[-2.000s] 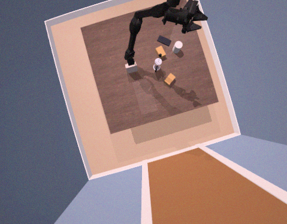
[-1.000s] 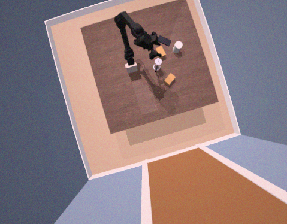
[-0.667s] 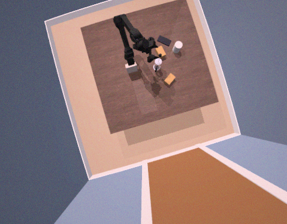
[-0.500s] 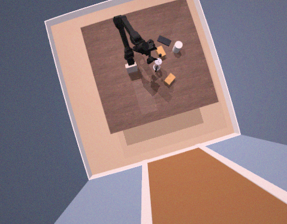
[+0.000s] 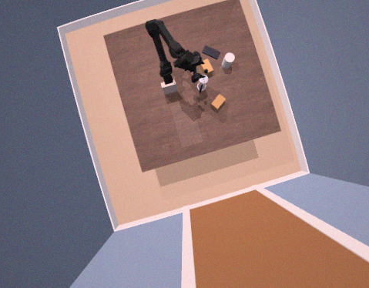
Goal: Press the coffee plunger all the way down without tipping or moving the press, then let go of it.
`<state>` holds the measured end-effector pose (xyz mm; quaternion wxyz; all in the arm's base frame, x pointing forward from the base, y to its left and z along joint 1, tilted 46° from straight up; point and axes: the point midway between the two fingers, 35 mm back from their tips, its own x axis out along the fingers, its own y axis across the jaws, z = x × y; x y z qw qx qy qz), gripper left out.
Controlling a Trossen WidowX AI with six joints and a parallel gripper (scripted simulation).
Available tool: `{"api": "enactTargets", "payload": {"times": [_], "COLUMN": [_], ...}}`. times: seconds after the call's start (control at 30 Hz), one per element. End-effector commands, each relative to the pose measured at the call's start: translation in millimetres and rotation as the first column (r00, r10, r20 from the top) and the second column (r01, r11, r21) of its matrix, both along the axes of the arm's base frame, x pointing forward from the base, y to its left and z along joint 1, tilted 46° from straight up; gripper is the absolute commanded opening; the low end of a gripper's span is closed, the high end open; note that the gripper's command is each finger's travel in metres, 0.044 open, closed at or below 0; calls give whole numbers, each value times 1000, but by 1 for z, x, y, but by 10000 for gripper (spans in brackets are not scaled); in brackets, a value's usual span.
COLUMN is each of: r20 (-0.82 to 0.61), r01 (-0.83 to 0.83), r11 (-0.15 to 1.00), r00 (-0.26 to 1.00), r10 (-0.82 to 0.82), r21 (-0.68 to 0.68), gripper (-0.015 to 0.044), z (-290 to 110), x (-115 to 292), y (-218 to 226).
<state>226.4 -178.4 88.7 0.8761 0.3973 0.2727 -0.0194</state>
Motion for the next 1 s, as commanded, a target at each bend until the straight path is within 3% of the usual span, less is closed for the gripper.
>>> {"api": "enactTargets", "payload": {"times": [0.0, 0.37, 0.73, 0.97], "r20": [-6, 0, 0, 0], "r01": [3, 4, 4, 4], "r11": [1000, 1000, 1000, 1000], "r00": [1000, 1000, 1000, 1000], "r10": [-3, -4, -4, -4], "r21": [4, 5, 5, 5], "gripper": [440, 440, 151, 119], "z": [-4, -10, -10, -10], "x": [4, 18, 18, 18], "y": [1, 5, 5, 5]}}
